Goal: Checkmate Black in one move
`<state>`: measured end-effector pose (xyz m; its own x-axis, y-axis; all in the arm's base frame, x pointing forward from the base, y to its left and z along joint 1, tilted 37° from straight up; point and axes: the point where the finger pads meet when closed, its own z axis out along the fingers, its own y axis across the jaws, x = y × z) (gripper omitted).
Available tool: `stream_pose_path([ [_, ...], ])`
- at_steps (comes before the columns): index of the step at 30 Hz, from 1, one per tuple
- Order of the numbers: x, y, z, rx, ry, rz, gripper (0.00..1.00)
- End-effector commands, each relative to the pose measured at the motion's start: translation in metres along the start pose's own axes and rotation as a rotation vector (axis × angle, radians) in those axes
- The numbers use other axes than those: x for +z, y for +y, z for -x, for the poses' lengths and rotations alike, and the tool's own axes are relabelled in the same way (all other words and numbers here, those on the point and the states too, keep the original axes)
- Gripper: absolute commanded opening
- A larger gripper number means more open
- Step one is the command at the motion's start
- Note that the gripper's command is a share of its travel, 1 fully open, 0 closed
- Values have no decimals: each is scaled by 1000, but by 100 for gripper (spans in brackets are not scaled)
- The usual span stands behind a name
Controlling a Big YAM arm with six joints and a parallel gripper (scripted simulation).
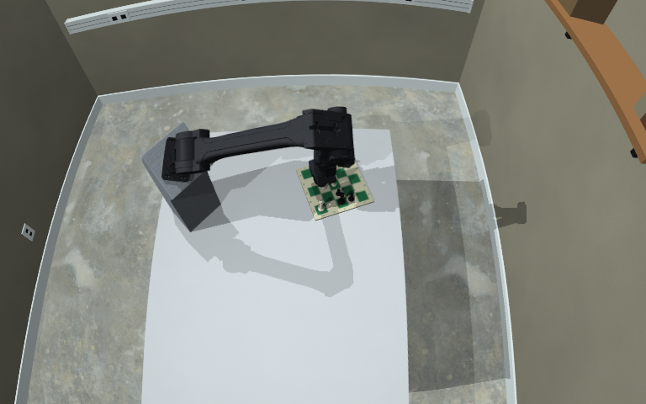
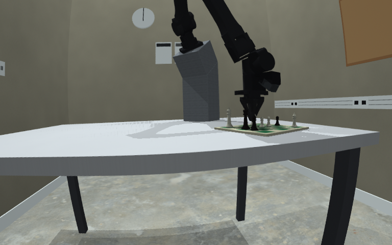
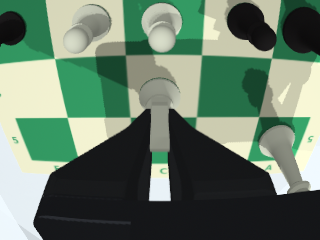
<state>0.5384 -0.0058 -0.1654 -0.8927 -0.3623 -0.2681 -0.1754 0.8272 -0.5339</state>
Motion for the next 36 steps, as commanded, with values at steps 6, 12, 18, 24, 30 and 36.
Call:
stream_pose_path([
  [6,-3,-2,11,-7,-29,-4,0],
  [12,-3,-2,11,-7,-29,-4,0],
  [18,-3,-2,11,-7,-29,-4,0],
  [24,-3,-2,11,-7,-29,-4,0],
  [30,-3,-2,11,-7,-29,-4,0],
  [36,-3,-2,11,-7,-29,-4,0],
])
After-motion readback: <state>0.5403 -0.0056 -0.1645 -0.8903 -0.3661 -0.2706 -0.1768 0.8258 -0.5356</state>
